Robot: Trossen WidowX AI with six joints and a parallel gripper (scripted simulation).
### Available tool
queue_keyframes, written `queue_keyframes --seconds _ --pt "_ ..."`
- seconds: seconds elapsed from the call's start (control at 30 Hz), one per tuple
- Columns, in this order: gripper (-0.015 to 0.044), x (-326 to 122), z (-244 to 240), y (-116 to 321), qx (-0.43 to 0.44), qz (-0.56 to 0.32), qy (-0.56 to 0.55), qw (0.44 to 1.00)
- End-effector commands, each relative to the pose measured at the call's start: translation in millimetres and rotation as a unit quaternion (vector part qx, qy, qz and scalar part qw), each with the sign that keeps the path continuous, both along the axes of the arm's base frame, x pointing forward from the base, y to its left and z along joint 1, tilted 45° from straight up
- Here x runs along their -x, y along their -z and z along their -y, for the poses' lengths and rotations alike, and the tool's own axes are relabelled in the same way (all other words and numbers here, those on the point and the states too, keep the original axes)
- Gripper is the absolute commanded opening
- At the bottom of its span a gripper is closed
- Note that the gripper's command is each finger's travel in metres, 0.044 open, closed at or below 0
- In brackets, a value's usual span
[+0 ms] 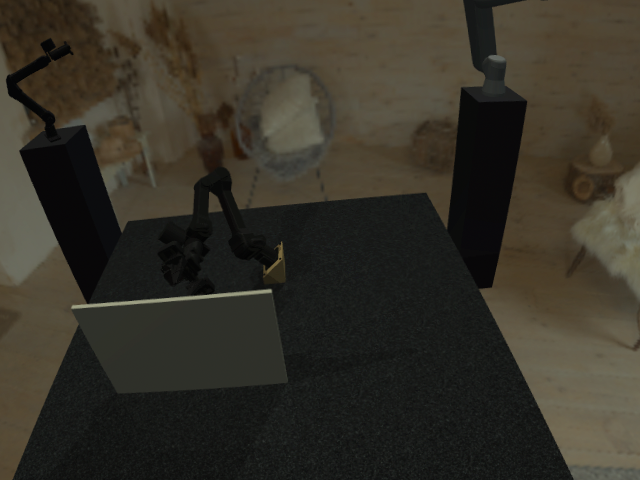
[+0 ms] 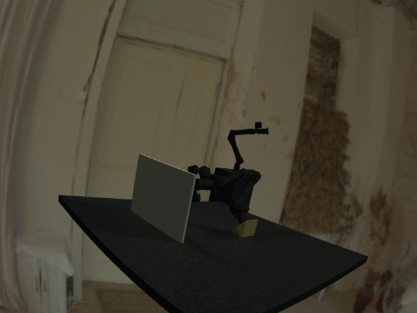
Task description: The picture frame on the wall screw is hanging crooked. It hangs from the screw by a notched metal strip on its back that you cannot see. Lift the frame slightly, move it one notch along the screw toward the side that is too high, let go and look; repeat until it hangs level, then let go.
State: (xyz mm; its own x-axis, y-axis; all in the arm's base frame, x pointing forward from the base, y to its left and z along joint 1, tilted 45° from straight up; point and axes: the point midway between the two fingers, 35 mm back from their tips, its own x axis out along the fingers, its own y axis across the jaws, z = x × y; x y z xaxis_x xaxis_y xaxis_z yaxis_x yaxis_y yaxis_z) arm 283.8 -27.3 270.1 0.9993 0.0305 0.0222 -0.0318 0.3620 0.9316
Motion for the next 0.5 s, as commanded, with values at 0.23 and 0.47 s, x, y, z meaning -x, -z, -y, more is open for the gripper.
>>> queue_keyframes --seconds 0.23,0.47 --pt "0.0260 -70.5 -1.6 3.0 -0.004 -0.003 0.002 1.000" --pt "0.0260 -70.5 -1.6 3.0 -0.004 -0.003 0.002 1.000"
